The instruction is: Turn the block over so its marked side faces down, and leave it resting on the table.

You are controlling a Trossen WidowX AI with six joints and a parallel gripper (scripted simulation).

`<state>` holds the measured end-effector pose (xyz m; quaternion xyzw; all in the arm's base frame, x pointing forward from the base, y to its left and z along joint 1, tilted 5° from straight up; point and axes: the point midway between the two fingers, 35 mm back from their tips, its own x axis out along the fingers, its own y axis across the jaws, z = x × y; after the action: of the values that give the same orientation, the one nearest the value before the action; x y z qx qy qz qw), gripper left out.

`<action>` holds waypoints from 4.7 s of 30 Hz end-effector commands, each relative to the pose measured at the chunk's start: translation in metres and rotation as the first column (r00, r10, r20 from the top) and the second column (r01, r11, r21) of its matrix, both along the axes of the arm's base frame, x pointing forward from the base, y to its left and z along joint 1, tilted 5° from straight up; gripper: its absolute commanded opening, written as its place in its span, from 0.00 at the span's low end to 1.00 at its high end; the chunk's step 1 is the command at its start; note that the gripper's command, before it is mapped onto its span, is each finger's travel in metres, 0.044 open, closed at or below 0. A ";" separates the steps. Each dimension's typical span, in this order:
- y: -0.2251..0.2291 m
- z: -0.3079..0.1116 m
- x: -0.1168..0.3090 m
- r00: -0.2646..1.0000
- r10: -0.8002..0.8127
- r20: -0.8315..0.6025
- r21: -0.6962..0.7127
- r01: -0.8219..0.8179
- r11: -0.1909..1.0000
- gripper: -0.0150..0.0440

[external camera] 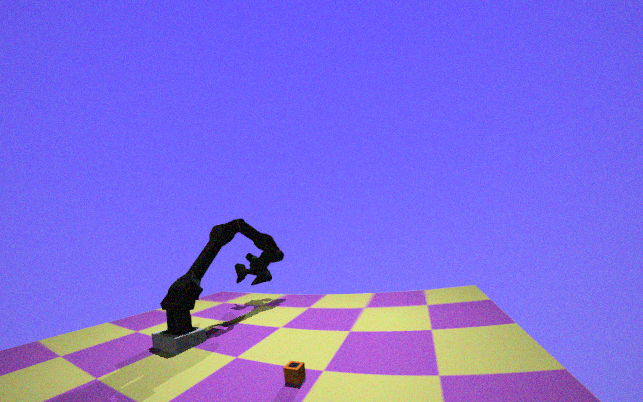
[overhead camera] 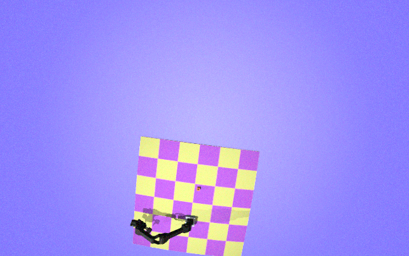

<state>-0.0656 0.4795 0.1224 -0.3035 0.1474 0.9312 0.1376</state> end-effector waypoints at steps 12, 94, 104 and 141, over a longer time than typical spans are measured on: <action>-0.015 -0.003 0.103 0.941 -0.336 0.052 -0.189 0.339 0.921 1.00; -0.557 -0.118 0.442 -0.555 -0.350 0.754 -0.229 0.277 -0.933 1.00; -0.557 -0.118 0.442 -0.555 -0.350 0.754 -0.229 0.277 -0.933 0.60; -0.559 -0.093 0.443 -0.618 -0.340 0.709 -0.200 0.286 -0.937 0.25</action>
<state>0.3771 -0.0793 0.0260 0.0541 0.6935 -0.0081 0.7184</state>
